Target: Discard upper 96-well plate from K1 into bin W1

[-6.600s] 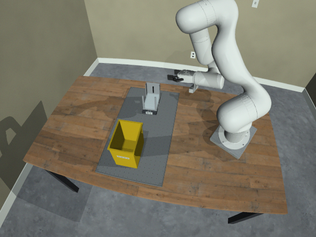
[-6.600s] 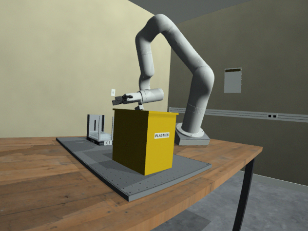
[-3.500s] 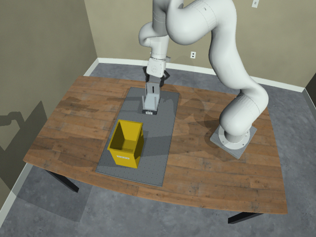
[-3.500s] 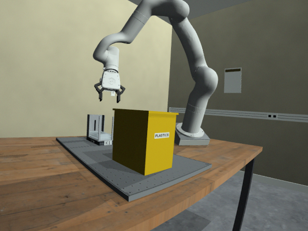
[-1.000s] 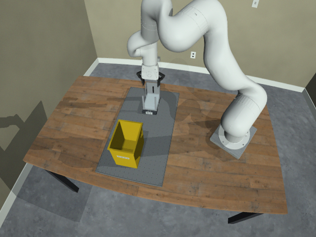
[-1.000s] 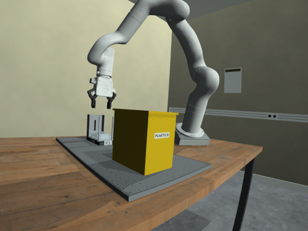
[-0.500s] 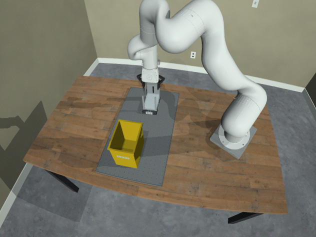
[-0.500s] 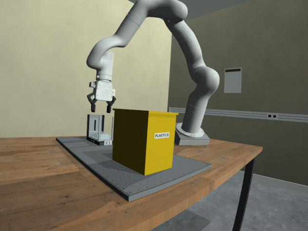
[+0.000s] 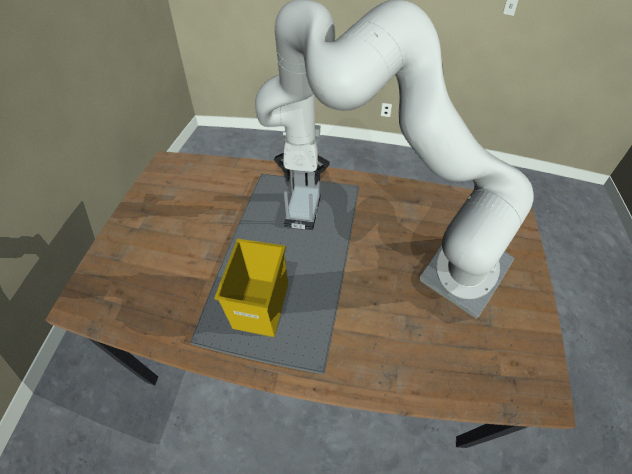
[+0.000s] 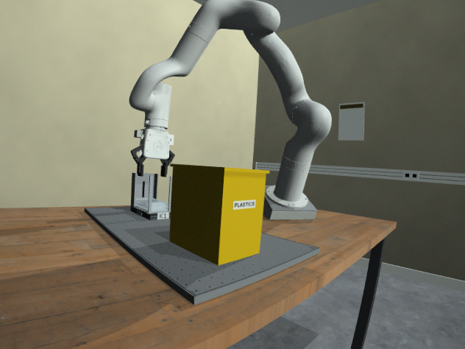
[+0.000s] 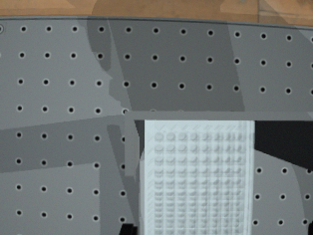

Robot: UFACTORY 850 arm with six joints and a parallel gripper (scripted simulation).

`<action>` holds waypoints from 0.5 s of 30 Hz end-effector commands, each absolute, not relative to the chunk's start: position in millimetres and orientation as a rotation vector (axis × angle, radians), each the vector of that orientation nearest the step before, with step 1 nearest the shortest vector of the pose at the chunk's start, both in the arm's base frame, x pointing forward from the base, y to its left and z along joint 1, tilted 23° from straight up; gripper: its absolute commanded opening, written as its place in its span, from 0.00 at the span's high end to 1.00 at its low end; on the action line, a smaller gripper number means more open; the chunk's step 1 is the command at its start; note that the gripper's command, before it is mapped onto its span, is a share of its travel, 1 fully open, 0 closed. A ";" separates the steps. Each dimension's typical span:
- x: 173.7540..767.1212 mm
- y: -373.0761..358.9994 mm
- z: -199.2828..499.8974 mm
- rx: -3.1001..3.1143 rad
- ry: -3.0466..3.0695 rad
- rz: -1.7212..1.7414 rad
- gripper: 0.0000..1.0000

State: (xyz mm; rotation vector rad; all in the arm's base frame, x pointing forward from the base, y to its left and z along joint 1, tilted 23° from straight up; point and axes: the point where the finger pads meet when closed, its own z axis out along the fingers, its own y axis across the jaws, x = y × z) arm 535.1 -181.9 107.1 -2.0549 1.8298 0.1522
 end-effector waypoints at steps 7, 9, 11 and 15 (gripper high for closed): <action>537.9 -178.5 97.1 -2.055 1.829 0.149 0.00; 538.4 -177.3 93.9 -2.055 1.829 0.149 0.00; 539.0 -176.1 90.9 -2.055 1.829 0.149 0.00; 540.2 -173.7 84.7 -2.055 1.829 0.149 0.00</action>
